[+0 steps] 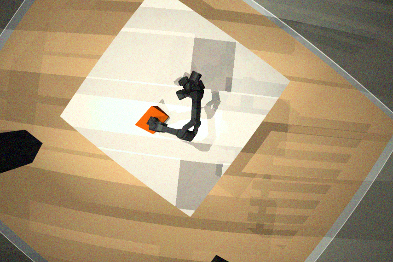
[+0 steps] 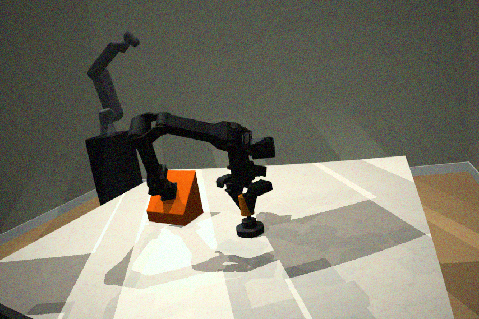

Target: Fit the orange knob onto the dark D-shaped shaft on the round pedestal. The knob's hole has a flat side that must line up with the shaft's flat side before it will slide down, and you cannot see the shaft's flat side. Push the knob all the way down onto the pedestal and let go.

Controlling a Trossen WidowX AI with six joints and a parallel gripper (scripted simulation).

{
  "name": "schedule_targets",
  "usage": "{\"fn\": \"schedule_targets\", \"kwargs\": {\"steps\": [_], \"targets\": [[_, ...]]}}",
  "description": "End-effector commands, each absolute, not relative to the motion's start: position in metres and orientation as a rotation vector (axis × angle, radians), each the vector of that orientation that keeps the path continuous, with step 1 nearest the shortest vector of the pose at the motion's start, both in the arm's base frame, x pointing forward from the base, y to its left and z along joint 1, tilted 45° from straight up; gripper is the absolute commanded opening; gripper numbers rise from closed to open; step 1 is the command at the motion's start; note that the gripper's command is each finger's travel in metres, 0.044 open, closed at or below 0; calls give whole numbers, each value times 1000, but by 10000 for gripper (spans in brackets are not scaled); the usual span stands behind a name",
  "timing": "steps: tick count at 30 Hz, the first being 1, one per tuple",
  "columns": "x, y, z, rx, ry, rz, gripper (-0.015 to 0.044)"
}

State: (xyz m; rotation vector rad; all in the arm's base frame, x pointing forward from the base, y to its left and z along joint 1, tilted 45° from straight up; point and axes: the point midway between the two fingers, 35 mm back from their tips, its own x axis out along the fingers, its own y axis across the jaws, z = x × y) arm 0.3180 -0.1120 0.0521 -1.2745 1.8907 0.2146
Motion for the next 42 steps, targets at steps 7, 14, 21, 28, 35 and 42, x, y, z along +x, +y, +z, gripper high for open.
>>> {"fn": "schedule_targets", "kwargs": {"steps": [7,14,21,28,35,42], "targets": [[318,-113,51,-1282,1891,217,0],[318,-114,51,-1282,1891,217,0],[318,-114,51,-1282,1891,217,0],[318,-112,52,-1281,1891,218,0],[319,-111,55,-1317,1897,270,0],[319,-112,53,-1419,1907,425,0]]}}
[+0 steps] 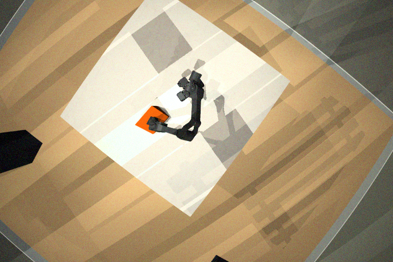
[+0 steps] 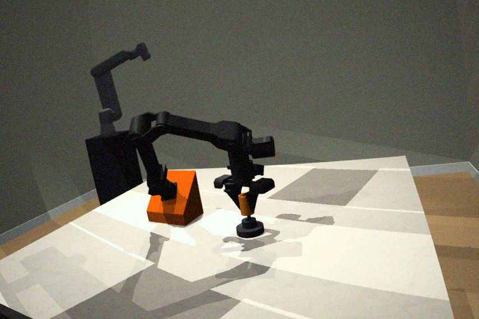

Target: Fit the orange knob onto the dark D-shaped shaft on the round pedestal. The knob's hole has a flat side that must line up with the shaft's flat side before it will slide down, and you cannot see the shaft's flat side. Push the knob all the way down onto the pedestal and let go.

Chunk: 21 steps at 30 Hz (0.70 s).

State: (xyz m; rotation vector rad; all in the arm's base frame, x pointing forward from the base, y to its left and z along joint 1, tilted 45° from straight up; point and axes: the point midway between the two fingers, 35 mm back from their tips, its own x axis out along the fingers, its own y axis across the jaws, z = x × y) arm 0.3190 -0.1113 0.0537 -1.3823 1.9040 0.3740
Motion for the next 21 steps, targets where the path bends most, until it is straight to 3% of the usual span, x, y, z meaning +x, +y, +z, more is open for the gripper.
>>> {"fn": "schedule_targets", "kwargs": {"steps": [1,21], "targets": [[318,-112,53,-1419,1907,425,0],[318,-114,52,-1419,1907,425,0]]}}
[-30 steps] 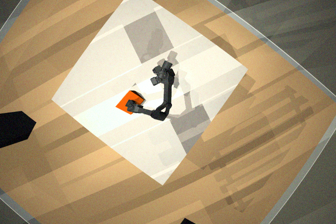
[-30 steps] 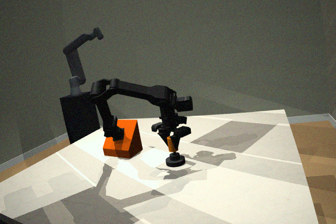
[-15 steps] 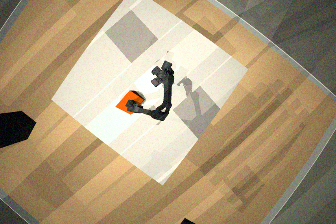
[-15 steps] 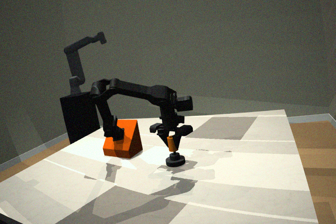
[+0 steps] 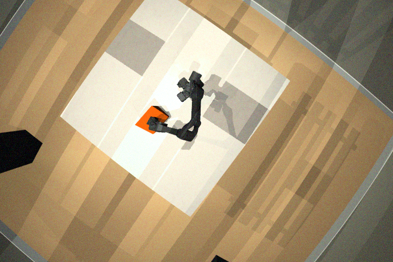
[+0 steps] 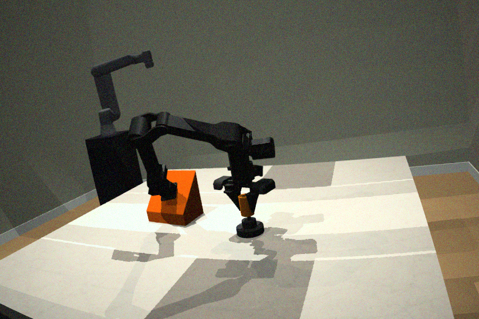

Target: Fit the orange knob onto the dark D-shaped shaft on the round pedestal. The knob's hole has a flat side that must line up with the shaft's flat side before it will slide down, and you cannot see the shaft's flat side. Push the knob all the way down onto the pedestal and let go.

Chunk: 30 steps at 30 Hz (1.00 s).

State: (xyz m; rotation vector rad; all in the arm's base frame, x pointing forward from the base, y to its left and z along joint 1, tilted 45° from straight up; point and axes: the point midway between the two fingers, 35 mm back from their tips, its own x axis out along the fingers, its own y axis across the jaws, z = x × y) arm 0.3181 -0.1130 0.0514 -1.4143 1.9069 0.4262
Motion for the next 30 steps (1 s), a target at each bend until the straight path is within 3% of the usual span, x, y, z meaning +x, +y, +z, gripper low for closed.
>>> {"fn": "schedule_targets", "kwargs": {"steps": [1,20,30], "targets": [[318,-114,51,-1419,1907,425,0],[319,-111,55,-1419,1907,425,0],[319,-112,53,-1552,1907,640,0]]}}
